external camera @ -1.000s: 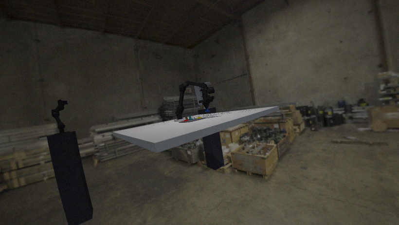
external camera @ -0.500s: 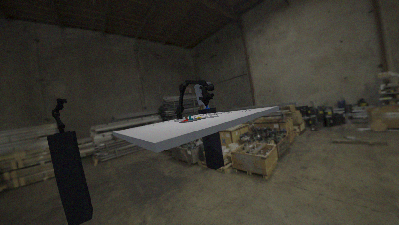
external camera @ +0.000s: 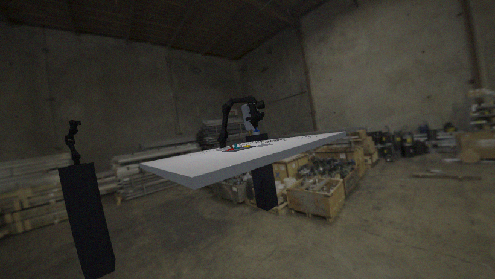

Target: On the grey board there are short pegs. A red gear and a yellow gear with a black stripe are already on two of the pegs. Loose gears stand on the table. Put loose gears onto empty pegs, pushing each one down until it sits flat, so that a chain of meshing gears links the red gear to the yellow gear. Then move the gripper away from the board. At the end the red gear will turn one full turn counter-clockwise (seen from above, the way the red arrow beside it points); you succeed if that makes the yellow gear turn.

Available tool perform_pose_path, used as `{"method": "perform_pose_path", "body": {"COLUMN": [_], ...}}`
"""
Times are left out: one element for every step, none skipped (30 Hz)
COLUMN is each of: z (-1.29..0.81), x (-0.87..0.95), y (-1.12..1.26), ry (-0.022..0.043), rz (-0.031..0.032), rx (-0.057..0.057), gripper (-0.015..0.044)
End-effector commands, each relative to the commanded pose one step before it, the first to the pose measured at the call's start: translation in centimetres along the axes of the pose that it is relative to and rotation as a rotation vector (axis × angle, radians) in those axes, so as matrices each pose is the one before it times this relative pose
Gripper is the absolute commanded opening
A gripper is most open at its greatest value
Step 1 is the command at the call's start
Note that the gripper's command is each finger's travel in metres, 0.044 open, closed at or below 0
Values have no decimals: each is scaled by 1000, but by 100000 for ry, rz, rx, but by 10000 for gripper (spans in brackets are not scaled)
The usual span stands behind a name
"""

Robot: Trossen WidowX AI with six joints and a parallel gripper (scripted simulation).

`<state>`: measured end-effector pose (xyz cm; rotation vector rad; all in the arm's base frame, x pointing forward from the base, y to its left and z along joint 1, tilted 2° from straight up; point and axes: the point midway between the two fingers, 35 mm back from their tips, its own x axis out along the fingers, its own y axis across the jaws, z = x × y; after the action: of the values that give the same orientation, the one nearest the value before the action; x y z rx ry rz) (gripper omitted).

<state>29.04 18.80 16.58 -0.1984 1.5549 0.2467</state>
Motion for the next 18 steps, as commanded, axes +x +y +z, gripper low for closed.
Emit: {"method": "perform_pose_path", "body": {"z": [-28, -27, -28, -29, -31, -32, -34, -35, -37, -38, -33, -20, -7, 2, 5, 8, 11, 13], "x": [-903, -194, -193, -193, -193, -193, -192, -192, -192, -192, -159, -95, -32, 8, 24, 40, 56, 72], "y": [-32, -10, -11, -11, -11, -12, -12, -13, -13, -13, -11, -7, -2, -19, -56, -93, -130, -167], "ry": [-467, 2, 2, 2, 2, 2, 2, 2, 2, 2, 2, 1, 0, -1, -2, -4, -5, -7], "rz": [115, 6, 6, 6, 6, 6, 5, 5, 5, 5, 4, 3, 1, -1, -4, -7, -9, -12], "rx": [-344, 9, 9, 9, 9, 9, 9, 9, 9, 9, 7, 4, 1, 17, 50, 83, 117, 150], "gripper": [0, 0, 0, 0, 0, 0, 0, 0, 0, 0, 0, 0, 0, 0, 0, 0, 0, 0]}}
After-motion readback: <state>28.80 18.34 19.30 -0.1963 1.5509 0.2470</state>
